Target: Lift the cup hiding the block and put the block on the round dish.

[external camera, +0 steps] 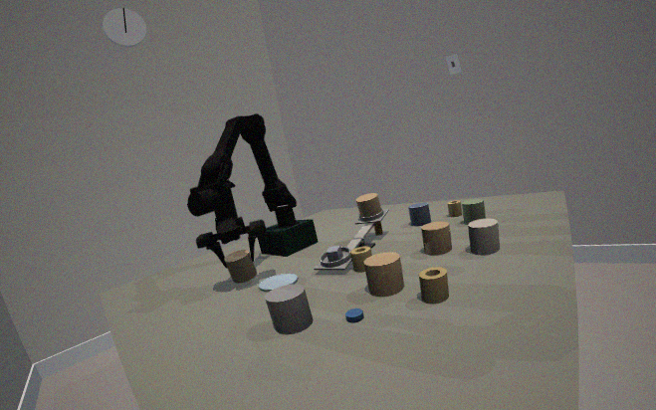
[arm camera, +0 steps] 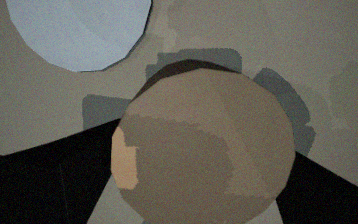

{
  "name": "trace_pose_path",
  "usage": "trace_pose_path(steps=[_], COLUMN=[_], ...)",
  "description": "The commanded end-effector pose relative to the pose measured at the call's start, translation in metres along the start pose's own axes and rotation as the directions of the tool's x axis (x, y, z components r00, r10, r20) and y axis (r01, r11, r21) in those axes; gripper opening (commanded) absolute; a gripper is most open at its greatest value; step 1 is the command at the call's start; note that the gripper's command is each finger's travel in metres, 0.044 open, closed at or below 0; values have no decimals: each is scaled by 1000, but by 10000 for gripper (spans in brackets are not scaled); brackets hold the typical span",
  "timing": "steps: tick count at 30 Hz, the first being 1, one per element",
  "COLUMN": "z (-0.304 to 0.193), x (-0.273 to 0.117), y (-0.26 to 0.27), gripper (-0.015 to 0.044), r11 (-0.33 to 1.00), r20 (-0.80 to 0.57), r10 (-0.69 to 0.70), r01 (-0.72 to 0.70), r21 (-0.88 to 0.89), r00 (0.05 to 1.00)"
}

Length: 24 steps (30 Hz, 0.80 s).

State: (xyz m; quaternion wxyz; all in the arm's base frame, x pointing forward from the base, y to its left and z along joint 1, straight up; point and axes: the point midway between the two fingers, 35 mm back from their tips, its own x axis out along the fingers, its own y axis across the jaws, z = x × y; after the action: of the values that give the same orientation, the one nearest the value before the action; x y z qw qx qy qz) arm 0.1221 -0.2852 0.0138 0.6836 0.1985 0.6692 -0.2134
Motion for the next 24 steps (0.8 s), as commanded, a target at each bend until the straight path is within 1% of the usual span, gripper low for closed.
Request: trace_pose_path(steps=[1,11,12,24], z=[0,0,-1,-1], x=[6,22,15,15], y=[0,0,0,0], gripper=[0,0,26,341], r11=[1000,1000,1000,1000], r20=[-1,-1,-2,-2], r10=[1,1,1,1], r01=[-1,-1,-1,-1], r21=[-4,-4,0,0], r00=[1000,1000,1000,1000])
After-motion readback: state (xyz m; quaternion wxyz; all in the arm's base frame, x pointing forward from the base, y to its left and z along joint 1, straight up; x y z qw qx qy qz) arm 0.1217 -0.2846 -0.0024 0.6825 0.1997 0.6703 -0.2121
